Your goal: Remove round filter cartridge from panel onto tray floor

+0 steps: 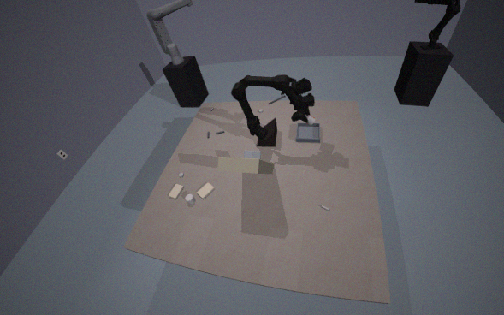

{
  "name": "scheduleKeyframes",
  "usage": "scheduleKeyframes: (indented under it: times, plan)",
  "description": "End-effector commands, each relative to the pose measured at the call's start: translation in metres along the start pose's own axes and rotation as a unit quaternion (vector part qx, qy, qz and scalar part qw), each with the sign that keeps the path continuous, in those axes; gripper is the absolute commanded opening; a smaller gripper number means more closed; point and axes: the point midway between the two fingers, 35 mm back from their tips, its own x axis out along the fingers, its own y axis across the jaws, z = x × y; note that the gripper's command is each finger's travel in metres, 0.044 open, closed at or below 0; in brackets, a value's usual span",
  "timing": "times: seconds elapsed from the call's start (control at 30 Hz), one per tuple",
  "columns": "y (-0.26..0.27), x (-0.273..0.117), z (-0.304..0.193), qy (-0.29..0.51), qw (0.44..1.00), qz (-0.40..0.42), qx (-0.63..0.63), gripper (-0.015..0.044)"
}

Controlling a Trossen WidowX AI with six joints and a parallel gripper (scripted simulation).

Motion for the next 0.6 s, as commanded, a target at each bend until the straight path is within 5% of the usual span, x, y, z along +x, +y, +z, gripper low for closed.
scheduleKeyframes:
  times: [0.0,0.57]
  plan:
    - [0.020,0.013,-0.008,0.000,0.999,0.018,-0.033,0.0000]
    - [0.099,0.066,-0.068,0.002,0.980,0.103,-0.173,0.0000]
